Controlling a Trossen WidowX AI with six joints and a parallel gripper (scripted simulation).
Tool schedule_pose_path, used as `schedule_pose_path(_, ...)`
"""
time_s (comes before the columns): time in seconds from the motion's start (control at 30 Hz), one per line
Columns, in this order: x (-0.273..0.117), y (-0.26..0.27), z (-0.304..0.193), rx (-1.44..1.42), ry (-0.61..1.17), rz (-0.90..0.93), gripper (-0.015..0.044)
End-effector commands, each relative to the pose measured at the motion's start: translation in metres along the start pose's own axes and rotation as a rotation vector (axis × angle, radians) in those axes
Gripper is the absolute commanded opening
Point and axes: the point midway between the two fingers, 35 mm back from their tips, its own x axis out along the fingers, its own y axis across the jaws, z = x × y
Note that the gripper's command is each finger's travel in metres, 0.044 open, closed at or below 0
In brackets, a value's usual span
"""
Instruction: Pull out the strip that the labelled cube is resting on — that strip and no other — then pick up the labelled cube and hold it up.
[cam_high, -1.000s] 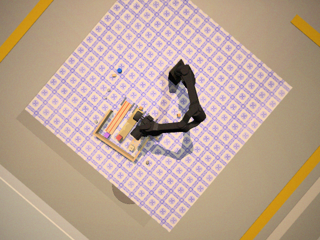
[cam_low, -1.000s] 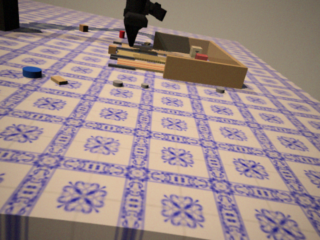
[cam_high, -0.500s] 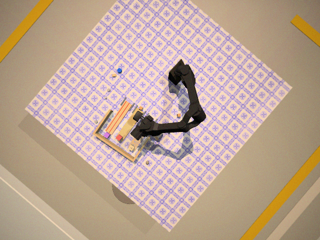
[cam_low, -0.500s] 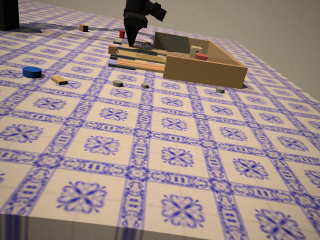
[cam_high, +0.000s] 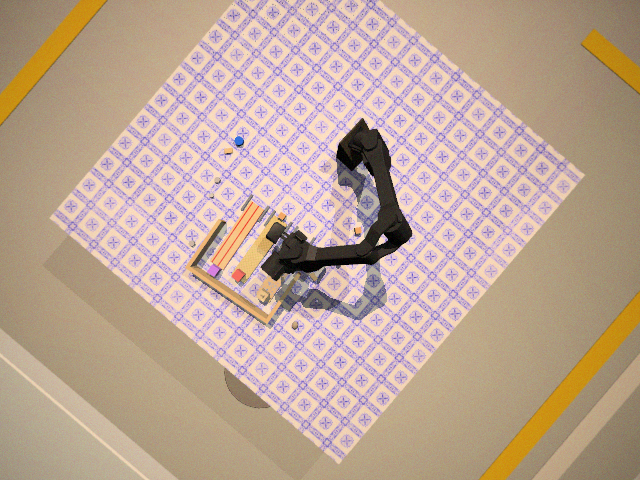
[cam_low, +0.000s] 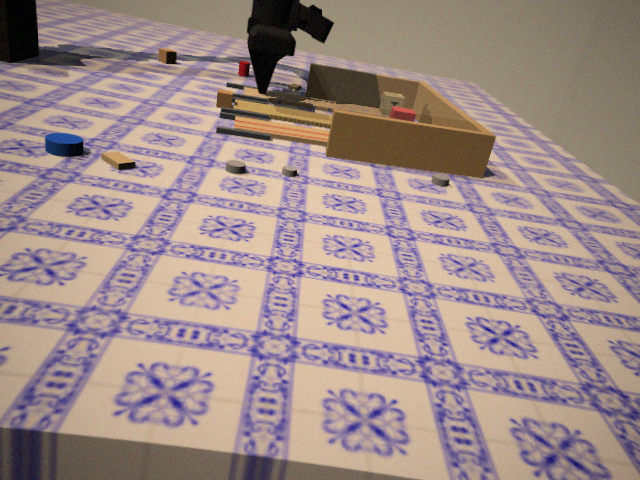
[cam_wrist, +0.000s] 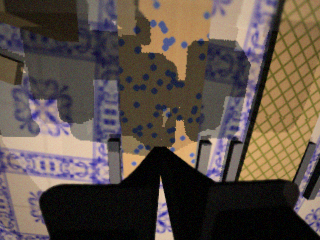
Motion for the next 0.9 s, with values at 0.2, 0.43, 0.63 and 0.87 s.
schedule_pose_path(0.2,0.002,0.000,0.001,0.000,-0.001,0.000,0.0000)
schedule_pose_path(0.43,0.002,0.000,-0.003,0.000,0.000,0.000,0.0000)
schedule_pose_path(0.63,0.003,0.000,-0.012,0.000,0.000,0.000,0.0000)
schedule_pose_path(0.87,0.003,0.000,-0.023,0.001,0.001,0.000,0.0000)
